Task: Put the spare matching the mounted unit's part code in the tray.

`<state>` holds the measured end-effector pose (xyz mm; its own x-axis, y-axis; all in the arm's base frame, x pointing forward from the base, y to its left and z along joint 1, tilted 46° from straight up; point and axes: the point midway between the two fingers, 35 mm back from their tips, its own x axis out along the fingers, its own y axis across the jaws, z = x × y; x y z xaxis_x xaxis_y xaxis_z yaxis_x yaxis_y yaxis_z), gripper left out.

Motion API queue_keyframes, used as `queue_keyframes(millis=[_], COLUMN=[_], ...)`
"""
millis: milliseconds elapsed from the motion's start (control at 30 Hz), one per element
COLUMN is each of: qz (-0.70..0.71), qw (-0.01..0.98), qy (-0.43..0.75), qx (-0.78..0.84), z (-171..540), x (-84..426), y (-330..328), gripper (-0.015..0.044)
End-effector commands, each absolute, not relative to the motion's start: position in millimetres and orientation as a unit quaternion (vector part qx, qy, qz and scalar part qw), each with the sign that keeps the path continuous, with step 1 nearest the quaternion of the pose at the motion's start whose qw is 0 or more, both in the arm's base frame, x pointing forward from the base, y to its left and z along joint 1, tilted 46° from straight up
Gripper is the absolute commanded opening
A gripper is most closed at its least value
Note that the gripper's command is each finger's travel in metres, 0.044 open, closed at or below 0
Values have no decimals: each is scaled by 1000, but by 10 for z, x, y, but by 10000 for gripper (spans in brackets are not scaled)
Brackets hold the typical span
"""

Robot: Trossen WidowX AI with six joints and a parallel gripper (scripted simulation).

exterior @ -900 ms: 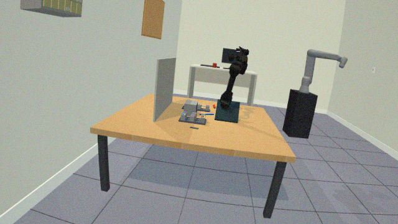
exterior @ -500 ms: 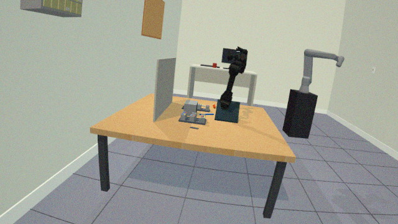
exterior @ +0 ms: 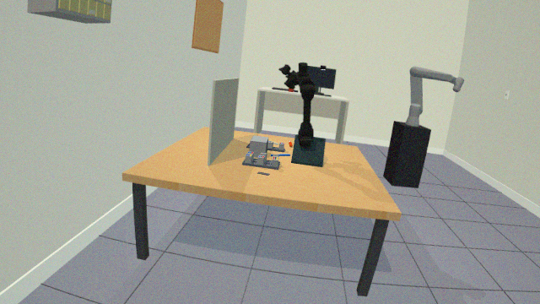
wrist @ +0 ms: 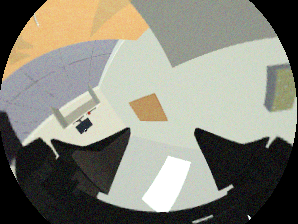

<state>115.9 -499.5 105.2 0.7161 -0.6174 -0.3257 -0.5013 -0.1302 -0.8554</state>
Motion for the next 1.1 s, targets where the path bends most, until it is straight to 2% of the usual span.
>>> queue_keyframes(millis=[0, 300, 467, 667, 867, 967, 1067], qz=[-7, 121, 183, 230, 245, 239, 237], qw=[687, 866, 899, 864, 769, 709, 696], qy=[336, 319, 364, 444, 547, 597, 608], qx=[-645, -365, -161, 48, 224, 290, 302], z=[862, 614, 578, 650, 838, 958, 987], x=[1840, 2891, 3247, 3467, 3534, 3521, 3515], y=[-4752, -3832, -3217, -2500, -1788, -1478, -1415], gripper=[440, 440, 440, 440, 440, 440, 440])
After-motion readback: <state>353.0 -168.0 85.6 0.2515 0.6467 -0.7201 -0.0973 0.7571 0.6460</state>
